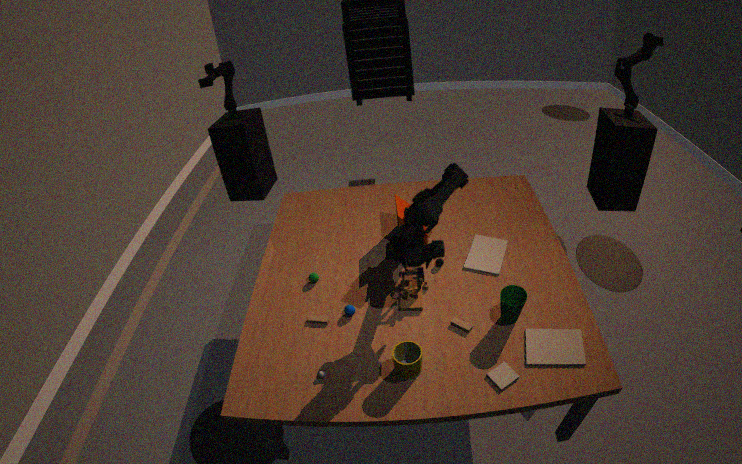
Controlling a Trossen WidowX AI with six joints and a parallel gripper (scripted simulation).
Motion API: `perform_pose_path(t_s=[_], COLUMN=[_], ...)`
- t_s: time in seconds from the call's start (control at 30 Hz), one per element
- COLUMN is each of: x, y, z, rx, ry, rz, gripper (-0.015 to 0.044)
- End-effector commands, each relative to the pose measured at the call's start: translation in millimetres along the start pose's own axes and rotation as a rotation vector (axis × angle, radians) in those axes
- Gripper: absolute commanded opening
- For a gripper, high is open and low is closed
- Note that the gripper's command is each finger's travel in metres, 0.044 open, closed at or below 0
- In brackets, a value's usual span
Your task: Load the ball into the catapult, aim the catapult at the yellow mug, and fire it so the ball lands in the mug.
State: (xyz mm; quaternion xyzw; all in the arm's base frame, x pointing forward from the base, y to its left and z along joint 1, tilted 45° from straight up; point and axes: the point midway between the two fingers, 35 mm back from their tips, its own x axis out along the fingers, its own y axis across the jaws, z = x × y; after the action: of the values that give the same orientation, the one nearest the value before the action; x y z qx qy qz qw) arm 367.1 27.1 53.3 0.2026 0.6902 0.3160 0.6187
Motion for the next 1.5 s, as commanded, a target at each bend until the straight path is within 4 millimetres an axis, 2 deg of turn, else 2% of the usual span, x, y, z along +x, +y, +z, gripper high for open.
perform_pose_path(t_s=[0.0, 0.17, 0.33, 0.53, 0.6, 0.8, 0.93, 1.47], x=[13, 32, 54, 85, 91, 93, 106, 128], y=[26, 57, 78, 87, 87, 92, 92, 92], z=[-22, -62, -108, -164, -176, -177, -177, -176], rx=[-0.003, -0.011, -0.020, -0.033, -0.035, -0.036, -0.036, -0.036], ry=[0.007, 0.007, 0.007, 0.009, 0.010, 0.010, 0.010, 0.009], rz=[0.003, 0.002, 0.005, 0.014, 0.016, 0.017, 0.018, 0.017], gripper=[0.0300, 0.0300, 0.0300, 0.0300, 0.0300, 0.0300, 0.0300, 0.0300])
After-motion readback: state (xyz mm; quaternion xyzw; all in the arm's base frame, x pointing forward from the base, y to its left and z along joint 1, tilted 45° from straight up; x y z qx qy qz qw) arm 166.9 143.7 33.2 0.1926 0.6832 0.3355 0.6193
